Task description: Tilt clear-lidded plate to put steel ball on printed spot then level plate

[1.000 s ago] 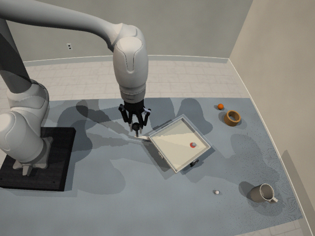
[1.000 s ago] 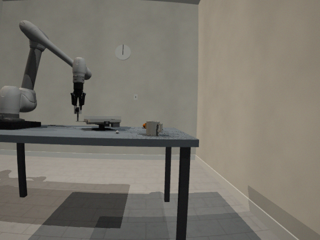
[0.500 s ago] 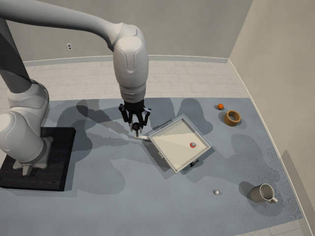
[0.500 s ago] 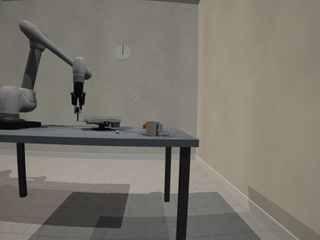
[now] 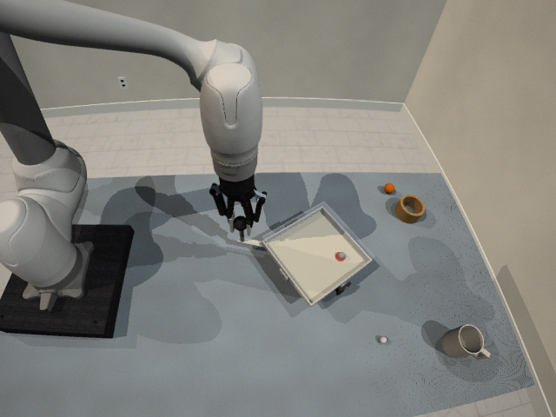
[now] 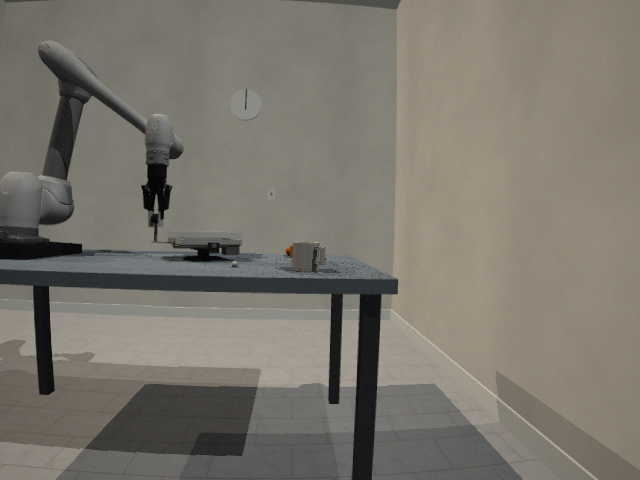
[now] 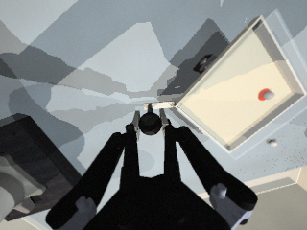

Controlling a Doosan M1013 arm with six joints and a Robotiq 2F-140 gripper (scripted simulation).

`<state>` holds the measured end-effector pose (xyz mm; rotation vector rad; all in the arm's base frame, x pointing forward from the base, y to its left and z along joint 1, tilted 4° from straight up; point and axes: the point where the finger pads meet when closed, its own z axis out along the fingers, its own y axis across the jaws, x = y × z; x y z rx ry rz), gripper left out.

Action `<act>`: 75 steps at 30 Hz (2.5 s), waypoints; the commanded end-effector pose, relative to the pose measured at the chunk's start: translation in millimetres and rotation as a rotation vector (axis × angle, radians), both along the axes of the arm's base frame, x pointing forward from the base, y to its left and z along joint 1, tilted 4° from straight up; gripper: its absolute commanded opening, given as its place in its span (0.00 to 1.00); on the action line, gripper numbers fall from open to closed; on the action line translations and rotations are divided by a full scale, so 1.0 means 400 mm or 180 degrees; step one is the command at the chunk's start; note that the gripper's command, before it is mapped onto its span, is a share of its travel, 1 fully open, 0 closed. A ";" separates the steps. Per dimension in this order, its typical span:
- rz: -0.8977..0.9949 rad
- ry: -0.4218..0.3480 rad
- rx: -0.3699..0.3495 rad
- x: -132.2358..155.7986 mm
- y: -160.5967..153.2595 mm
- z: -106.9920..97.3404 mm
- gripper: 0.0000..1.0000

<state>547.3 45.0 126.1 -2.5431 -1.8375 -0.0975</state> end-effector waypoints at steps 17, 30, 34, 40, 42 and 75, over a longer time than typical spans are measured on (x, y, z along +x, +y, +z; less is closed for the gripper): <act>0.0000 0.0000 0.0001 0.000 0.000 0.000 0.00; 0.0000 0.0000 0.0001 0.000 0.000 0.000 0.00; 0.0000 0.0000 0.0001 0.000 0.000 0.000 0.00; 0.0000 0.0000 0.0001 0.000 0.000 0.000 0.00; 0.0000 0.0000 0.0001 0.000 0.000 0.000 0.00; 0.0000 0.0000 0.0001 0.000 0.000 0.000 0.36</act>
